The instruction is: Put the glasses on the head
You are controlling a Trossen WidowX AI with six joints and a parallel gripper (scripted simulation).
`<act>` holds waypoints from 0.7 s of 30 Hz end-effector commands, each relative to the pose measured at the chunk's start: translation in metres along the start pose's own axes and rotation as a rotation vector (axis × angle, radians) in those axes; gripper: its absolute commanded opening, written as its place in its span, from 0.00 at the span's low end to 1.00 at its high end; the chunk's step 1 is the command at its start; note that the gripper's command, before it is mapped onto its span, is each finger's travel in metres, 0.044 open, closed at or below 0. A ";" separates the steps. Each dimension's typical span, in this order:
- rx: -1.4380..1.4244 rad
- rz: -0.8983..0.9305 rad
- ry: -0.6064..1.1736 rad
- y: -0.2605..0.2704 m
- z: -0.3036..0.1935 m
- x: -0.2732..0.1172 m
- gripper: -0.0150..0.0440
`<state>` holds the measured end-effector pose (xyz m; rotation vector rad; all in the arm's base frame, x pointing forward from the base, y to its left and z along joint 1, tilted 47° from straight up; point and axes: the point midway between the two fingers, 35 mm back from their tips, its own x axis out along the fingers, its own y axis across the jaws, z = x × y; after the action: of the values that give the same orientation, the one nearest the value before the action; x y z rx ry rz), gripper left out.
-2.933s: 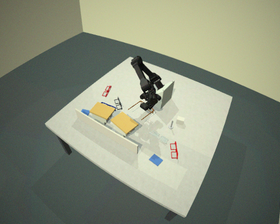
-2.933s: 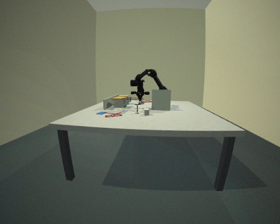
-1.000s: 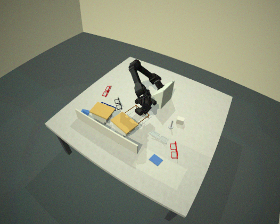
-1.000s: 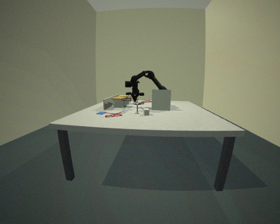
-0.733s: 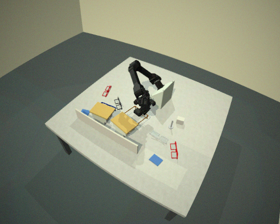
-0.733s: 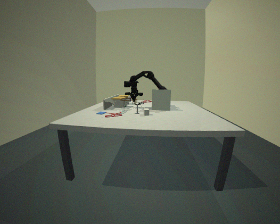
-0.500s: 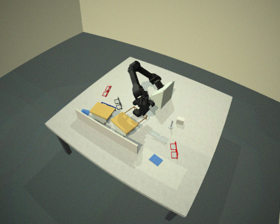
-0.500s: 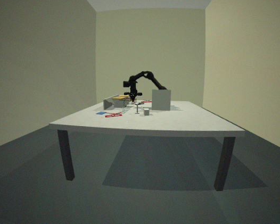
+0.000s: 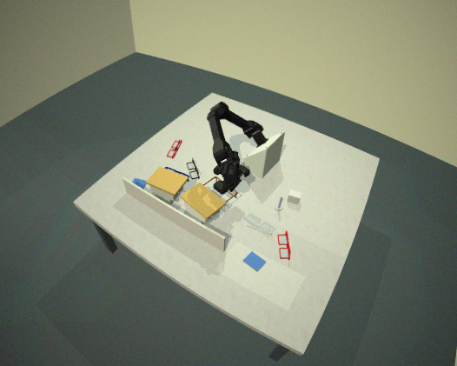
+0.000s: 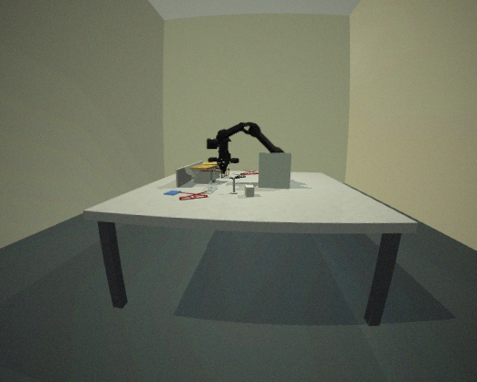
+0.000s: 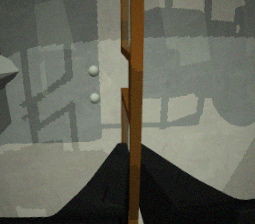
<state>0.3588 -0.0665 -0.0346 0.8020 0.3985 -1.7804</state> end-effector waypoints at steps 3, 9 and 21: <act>-0.007 0.001 -0.007 0.009 -0.001 0.001 0.25; -0.006 0.001 -0.007 0.018 0.000 0.001 0.25; -0.005 0.002 -0.007 0.034 0.000 0.001 0.25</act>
<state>0.3856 -0.0768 -0.0310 0.8023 0.3972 -1.7795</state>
